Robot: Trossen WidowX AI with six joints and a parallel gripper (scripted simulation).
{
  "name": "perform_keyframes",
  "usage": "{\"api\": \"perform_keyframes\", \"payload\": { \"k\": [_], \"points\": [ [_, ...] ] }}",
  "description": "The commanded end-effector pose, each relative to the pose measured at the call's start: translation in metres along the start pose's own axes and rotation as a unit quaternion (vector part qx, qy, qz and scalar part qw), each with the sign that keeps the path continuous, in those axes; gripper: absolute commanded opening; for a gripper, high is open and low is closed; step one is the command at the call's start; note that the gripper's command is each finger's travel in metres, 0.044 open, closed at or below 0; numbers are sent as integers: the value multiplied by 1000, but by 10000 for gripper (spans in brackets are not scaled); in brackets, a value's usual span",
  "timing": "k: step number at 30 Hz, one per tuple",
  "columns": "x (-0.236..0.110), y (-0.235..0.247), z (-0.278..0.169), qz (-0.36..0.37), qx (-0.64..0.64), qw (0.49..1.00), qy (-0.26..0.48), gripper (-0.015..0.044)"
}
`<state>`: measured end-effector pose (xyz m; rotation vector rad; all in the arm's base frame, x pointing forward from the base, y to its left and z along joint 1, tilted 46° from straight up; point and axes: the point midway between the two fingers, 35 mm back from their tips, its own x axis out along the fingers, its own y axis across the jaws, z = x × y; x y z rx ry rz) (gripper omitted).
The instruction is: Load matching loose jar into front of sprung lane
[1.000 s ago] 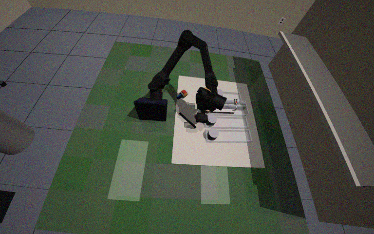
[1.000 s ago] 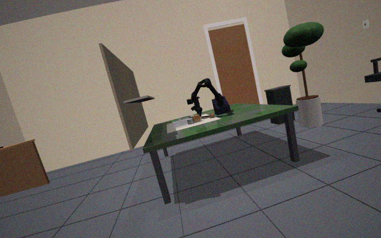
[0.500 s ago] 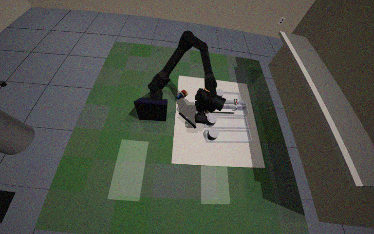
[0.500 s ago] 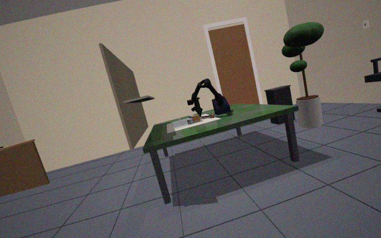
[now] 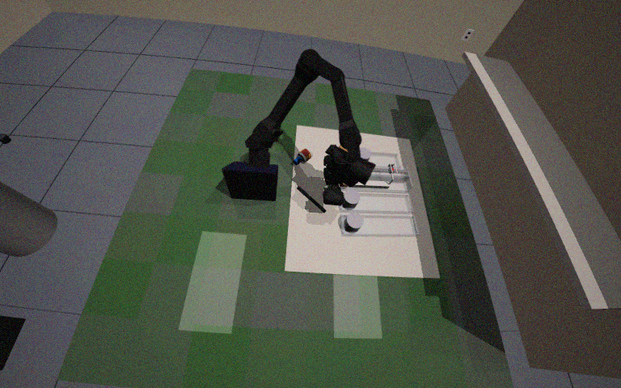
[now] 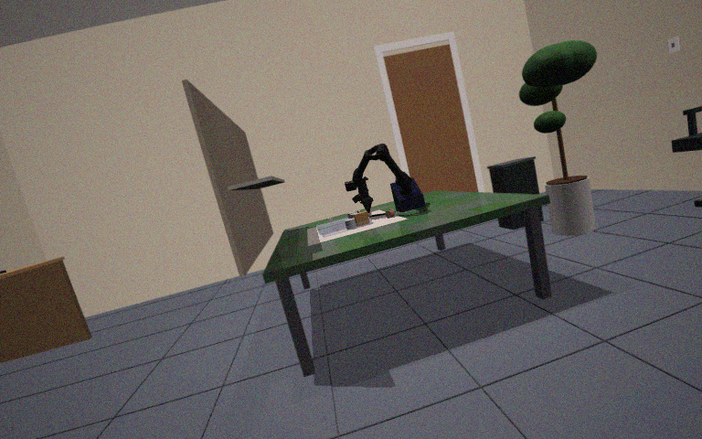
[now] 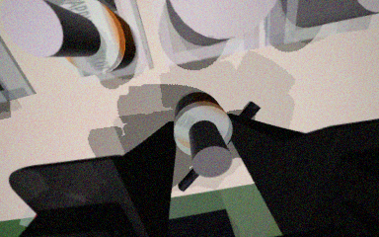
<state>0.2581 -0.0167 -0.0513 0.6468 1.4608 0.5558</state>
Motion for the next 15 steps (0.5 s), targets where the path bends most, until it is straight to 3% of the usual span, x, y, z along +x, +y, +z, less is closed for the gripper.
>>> {"api": "perform_keyframes", "payload": {
  "k": [1, 12, 15],
  "points": [
    [-20, -1, 4, -7, -6, 1000, -3, 0],
    [-87, 18, 7, 11, -1, 1000, 2, 0],
    [-91, 19, 6, 12, -1, 1000, 2, 0]
  ]
}}
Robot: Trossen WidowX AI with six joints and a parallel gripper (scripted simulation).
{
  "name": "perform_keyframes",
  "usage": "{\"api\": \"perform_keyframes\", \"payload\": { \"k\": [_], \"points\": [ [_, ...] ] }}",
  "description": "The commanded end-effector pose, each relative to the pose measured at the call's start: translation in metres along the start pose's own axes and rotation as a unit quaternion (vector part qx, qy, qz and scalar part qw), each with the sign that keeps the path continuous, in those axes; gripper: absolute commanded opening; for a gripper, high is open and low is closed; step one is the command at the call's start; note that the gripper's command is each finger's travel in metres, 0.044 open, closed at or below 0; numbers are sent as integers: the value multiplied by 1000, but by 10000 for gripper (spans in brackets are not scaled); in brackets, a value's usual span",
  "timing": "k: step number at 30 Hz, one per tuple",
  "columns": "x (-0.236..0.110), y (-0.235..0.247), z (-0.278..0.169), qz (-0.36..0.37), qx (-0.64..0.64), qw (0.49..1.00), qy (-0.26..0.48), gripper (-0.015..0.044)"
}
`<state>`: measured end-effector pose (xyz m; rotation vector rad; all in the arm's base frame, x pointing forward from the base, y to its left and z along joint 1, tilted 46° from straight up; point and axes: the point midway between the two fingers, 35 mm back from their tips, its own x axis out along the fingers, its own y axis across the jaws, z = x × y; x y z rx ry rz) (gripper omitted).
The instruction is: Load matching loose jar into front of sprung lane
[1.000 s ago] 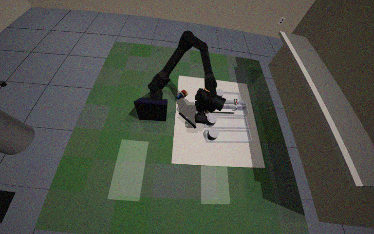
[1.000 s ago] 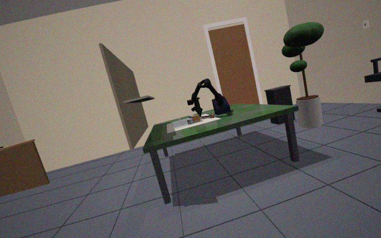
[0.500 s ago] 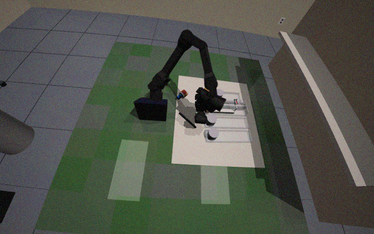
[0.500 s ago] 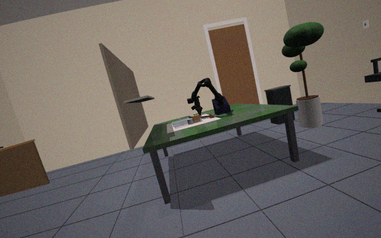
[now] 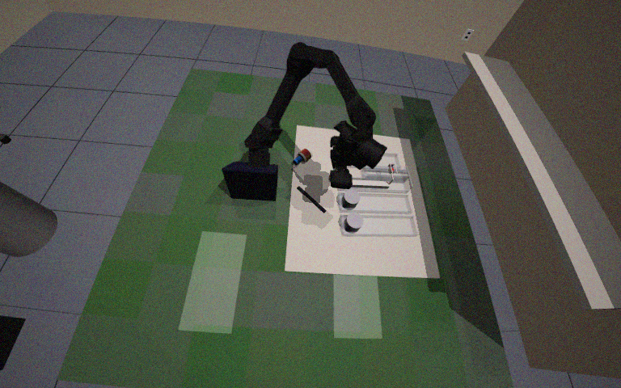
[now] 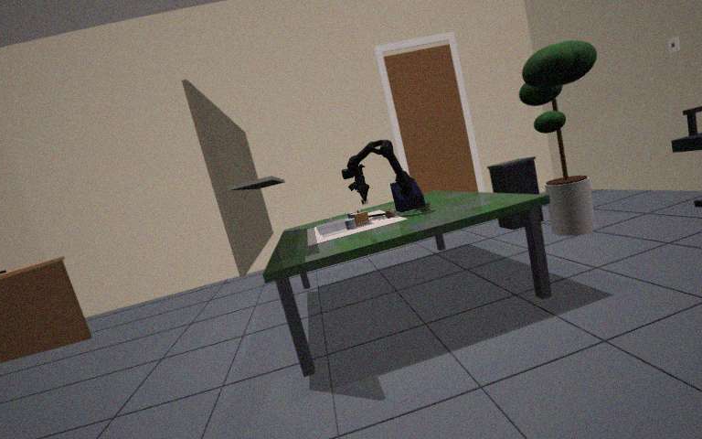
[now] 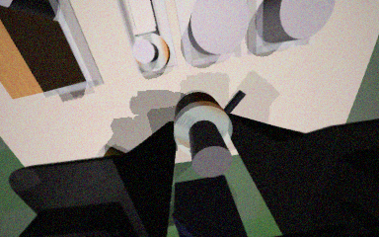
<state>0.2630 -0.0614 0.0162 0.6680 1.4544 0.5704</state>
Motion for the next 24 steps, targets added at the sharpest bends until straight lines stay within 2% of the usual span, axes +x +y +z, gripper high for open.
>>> {"api": "perform_keyframes", "payload": {
  "k": [1, 4, 15, 24],
  "points": [
    [-12, 4, -1, 1, -2, 1000, 3, 0],
    [-9, 6, 0, 0, -4, 1000, 3, 0],
    [39, 37, 12, 2, -33, 999, 3, 0],
    [51, 39, 12, 3, -34, 999, 3, 0]
  ]
}}
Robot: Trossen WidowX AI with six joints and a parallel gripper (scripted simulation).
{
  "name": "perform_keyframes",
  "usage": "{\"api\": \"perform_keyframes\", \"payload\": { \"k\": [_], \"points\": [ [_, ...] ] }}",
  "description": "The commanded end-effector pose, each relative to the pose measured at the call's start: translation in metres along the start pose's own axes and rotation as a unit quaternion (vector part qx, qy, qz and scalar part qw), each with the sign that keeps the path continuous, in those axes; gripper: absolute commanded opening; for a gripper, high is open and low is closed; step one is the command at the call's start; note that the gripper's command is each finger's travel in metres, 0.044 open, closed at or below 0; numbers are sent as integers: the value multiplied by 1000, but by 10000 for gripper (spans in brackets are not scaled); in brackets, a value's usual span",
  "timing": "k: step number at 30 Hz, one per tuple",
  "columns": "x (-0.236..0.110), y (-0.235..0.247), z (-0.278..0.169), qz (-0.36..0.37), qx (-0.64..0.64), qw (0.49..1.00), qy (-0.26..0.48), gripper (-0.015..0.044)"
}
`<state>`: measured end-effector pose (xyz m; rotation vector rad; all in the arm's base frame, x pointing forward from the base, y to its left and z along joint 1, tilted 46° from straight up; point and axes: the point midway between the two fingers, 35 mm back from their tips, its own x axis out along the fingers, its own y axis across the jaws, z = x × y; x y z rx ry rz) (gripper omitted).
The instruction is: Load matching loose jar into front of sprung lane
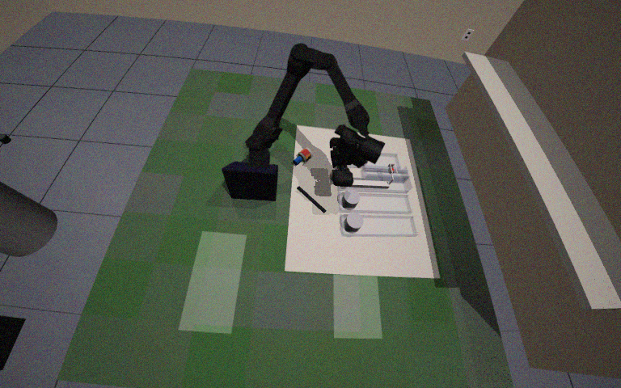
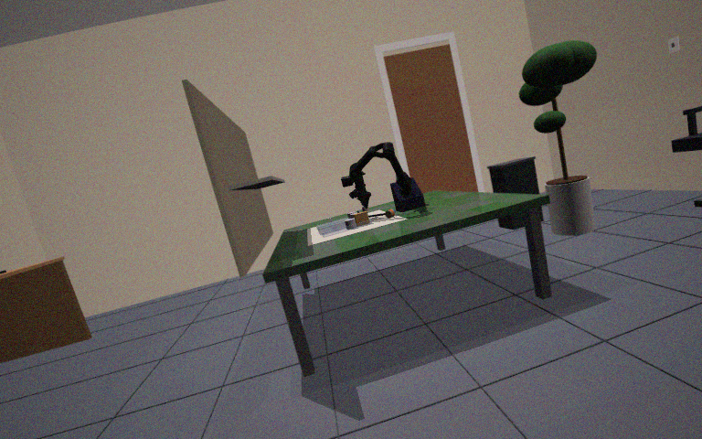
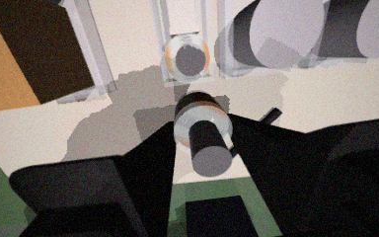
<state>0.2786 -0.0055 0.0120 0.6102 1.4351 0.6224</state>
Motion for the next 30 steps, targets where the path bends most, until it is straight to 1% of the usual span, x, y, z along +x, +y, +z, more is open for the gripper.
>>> {"api": "perform_keyframes", "payload": {
  "k": [1, 5, 30],
  "points": [
    [11, 2, 0, 3, 1, 1000, -2, 0],
    [22, 2, 0, 4, 1, 1000, -2, 0],
    [23, 2, 7, 4, 1, 1000, -2, 0]
  ]
}}
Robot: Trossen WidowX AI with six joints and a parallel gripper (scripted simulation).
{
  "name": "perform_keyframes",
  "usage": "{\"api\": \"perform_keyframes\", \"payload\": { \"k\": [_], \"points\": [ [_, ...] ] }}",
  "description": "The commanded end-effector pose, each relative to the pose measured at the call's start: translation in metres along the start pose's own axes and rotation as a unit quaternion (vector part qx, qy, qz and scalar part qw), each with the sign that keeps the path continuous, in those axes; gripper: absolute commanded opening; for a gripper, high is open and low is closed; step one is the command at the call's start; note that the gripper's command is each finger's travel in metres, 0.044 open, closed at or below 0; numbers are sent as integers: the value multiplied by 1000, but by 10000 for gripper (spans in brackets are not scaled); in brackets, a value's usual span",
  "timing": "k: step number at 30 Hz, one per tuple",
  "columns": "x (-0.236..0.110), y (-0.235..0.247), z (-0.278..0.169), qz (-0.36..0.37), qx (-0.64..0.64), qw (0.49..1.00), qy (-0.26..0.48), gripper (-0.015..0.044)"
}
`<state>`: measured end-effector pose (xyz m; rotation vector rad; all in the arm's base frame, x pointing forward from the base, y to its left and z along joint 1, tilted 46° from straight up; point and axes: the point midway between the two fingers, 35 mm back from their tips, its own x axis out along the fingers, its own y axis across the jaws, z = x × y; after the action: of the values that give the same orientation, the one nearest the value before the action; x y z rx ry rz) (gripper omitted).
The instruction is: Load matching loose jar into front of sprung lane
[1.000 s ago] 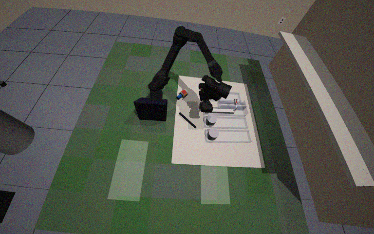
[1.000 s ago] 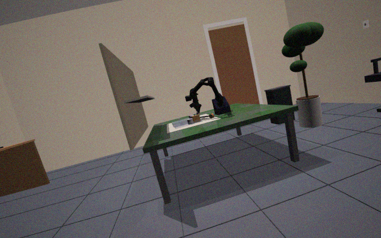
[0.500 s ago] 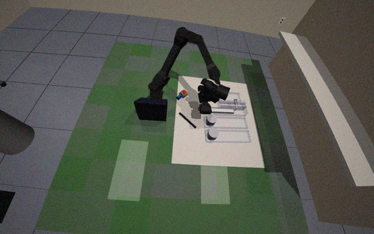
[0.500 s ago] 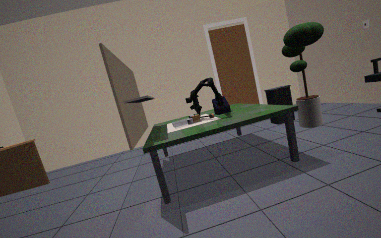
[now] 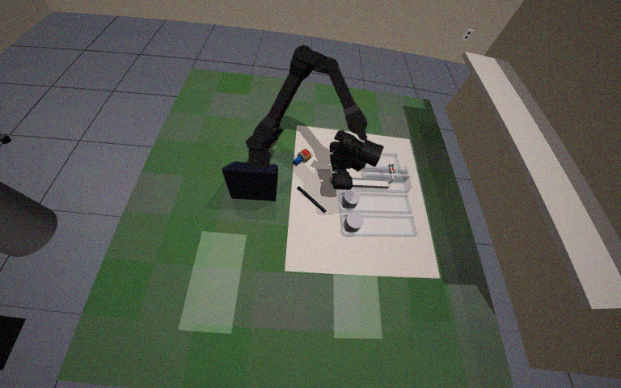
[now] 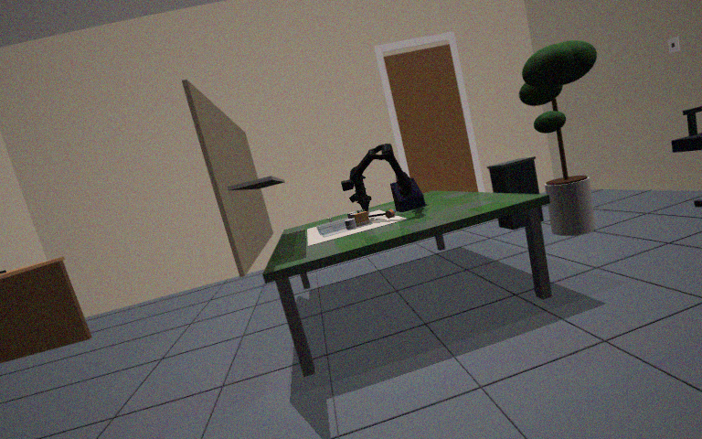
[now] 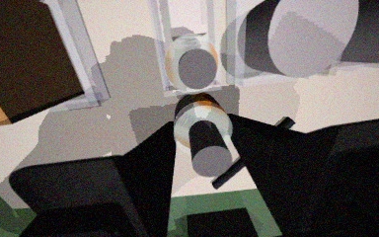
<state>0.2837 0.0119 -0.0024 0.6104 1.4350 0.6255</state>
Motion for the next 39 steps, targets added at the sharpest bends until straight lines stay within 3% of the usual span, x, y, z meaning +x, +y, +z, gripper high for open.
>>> {"api": "perform_keyframes", "payload": {
  "k": [1, 39],
  "points": [
    [0, 1, 3, 2, 2, 1000, -2, 0],
    [0, 1, 16, 2, 1, 1000, -2, 0]
  ]
}}
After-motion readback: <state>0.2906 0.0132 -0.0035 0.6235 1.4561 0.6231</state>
